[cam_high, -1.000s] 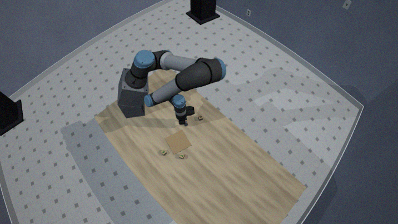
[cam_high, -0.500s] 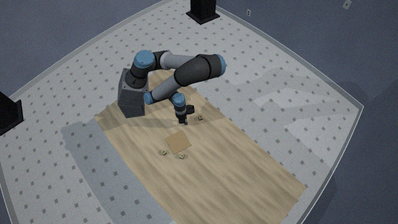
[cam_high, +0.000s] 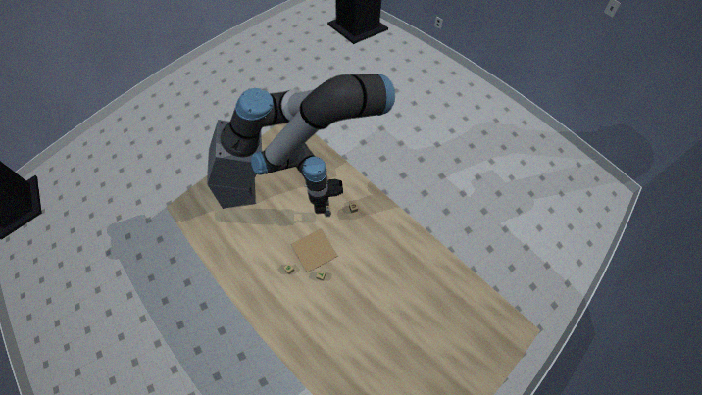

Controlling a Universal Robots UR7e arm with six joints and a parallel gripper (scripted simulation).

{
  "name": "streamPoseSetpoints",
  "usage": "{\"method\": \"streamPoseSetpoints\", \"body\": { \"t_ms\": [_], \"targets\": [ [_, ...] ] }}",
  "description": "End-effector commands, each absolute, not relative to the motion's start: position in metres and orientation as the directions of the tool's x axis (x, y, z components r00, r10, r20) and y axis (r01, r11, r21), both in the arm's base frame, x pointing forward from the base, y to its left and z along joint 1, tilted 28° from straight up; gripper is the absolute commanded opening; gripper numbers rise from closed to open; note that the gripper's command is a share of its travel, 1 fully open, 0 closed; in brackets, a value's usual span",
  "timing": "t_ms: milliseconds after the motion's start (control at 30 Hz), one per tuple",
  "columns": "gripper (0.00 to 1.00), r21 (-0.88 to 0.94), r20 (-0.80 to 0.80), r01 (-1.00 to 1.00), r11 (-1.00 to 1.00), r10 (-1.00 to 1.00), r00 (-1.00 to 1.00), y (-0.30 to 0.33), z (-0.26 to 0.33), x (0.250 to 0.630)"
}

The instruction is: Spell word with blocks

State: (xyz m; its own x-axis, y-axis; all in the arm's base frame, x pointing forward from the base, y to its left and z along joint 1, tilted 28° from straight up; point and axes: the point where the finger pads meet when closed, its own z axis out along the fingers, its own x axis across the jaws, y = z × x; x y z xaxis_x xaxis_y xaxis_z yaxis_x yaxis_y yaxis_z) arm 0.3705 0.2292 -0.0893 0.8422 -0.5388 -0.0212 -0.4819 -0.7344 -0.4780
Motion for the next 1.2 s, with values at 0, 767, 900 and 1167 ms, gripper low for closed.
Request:
{"method": "streamPoseSetpoints", "body": {
  "t_ms": [0,767,900,1167],
  "targets": [
    [0.57,-0.477,-0.026,-0.483,-0.734,-0.538,0.843,0.221,-0.073,0.364],
    [0.57,-0.477,-0.025,-0.483,-0.735,-0.538,0.843,0.212,-0.053,0.359],
    [0.57,-0.477,-0.024,-0.482,-0.735,-0.537,0.843,0.212,-0.053,0.359],
    [0.57,-0.477,-0.02,-0.476,-0.739,-0.532,0.846,0.21,-0.053,0.362]
  ]
}}
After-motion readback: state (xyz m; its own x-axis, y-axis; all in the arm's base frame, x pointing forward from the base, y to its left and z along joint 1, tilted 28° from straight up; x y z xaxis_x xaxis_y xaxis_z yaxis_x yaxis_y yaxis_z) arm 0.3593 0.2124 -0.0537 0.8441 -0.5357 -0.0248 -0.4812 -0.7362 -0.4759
